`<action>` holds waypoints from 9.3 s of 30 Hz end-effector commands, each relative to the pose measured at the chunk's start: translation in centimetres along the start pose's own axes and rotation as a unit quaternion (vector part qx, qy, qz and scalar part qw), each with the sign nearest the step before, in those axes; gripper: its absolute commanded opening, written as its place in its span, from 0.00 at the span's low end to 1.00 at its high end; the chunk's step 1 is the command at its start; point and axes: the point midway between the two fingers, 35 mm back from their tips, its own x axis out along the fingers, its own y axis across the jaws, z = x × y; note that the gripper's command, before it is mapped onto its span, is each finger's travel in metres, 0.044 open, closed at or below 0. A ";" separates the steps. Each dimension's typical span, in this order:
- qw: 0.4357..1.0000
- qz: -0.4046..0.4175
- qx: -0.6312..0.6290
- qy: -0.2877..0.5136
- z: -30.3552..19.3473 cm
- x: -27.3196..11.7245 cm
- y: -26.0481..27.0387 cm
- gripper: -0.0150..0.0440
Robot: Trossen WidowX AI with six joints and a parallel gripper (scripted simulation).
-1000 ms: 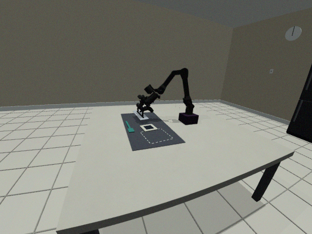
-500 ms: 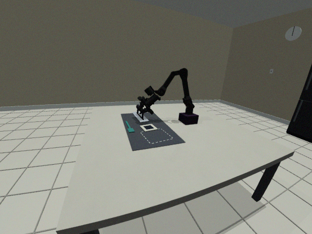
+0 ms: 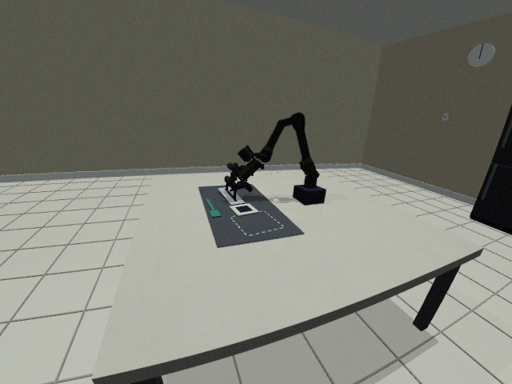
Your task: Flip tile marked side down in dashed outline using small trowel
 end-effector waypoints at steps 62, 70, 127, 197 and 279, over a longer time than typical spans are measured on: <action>0.999 0.005 0.040 0.035 -5.9 -2.6 2.9 0.25; 0.999 0.005 0.040 0.035 -7.1 -3.4 3.8 0.25; 0.999 0.005 0.041 0.035 -7.0 -5.7 6.6 0.25; 0.945 -0.056 0.254 -0.199 3.9 -3.6 2.6 0.25; 0.775 -0.025 0.437 -0.455 13.8 -3.3 -5.0 0.76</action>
